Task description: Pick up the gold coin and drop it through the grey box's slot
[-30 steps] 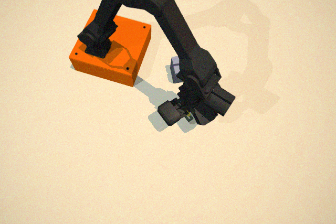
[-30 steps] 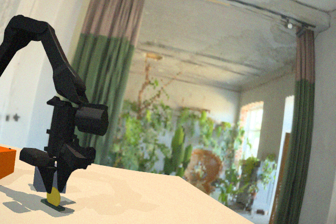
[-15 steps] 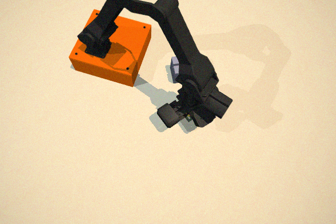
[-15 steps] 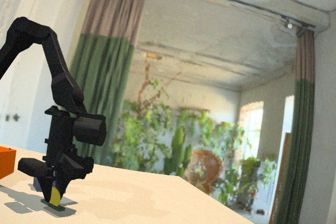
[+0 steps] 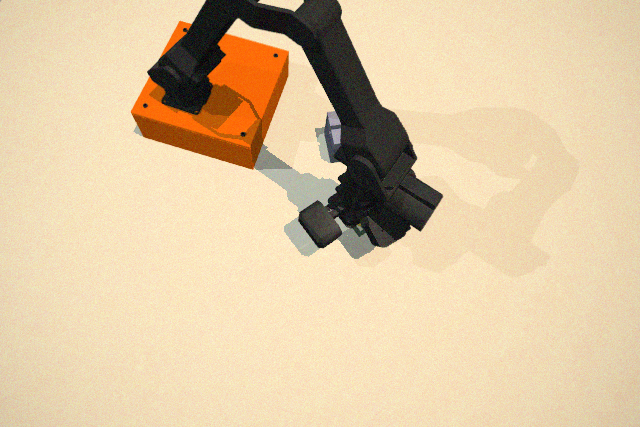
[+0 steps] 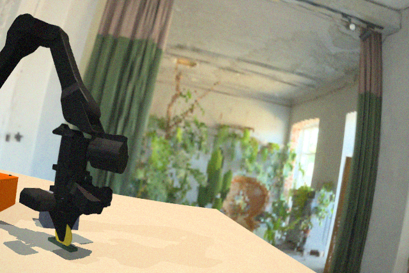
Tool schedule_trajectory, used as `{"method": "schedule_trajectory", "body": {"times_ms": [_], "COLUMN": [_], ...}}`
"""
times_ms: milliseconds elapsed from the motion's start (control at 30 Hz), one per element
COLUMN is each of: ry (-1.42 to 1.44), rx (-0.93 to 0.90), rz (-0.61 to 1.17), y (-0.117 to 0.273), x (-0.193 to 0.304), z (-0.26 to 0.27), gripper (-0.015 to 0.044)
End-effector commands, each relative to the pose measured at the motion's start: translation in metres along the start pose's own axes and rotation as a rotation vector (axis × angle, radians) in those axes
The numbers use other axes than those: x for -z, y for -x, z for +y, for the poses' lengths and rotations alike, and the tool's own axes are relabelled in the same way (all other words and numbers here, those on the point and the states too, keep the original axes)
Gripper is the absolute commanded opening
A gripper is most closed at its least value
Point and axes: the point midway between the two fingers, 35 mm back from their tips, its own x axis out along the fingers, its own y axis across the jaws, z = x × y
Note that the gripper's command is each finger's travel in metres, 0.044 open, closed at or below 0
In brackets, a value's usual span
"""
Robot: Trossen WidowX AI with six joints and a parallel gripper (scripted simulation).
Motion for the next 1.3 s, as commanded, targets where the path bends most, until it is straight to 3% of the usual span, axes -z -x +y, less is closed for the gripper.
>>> {"method": "schedule_trajectory", "body": {"times_ms": [0, 1267], "ry": [0.0, -0.003], "rx": [-0.008, 0.001], "rz": [-0.014, -0.006], "y": [0.001, 0.089], "x": [-0.003, -0.002], "z": [0.001, 0.001], "gripper": [0.0, 0.0]}}
